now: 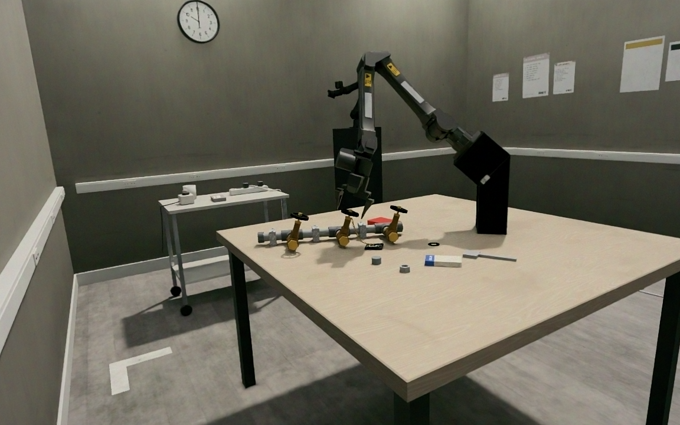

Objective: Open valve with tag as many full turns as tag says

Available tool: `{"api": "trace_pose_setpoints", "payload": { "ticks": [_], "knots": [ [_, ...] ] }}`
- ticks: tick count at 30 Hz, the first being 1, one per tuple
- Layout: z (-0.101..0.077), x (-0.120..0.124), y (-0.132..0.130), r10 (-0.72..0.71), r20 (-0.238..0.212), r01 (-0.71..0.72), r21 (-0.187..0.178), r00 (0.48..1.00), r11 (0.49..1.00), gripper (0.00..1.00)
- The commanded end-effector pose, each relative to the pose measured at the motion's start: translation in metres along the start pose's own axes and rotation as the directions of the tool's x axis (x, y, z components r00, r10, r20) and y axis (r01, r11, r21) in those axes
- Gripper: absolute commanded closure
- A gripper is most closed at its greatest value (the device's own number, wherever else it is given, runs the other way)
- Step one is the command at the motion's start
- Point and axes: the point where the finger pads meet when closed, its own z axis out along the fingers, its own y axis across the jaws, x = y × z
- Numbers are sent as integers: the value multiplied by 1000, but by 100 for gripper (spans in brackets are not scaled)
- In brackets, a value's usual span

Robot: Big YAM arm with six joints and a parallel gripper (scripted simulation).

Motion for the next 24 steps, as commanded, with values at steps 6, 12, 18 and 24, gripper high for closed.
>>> {"api": "trace_pose_setpoints", "payload": {
  "ticks": [6, 12, 18, 24],
  "knots": [
    [1, 0, -5, 572, 0, -572, 5, 820, 820, 0],
    [1, -1, -7, 815, 15, -815, 8, 579, 579, 0],
    [1, -2, -9, 946, 28, -946, 4, 324, 324, 0],
    [1, -3, -11, 999, 32, -999, -7, -38, -38, 0]
  ]
}}
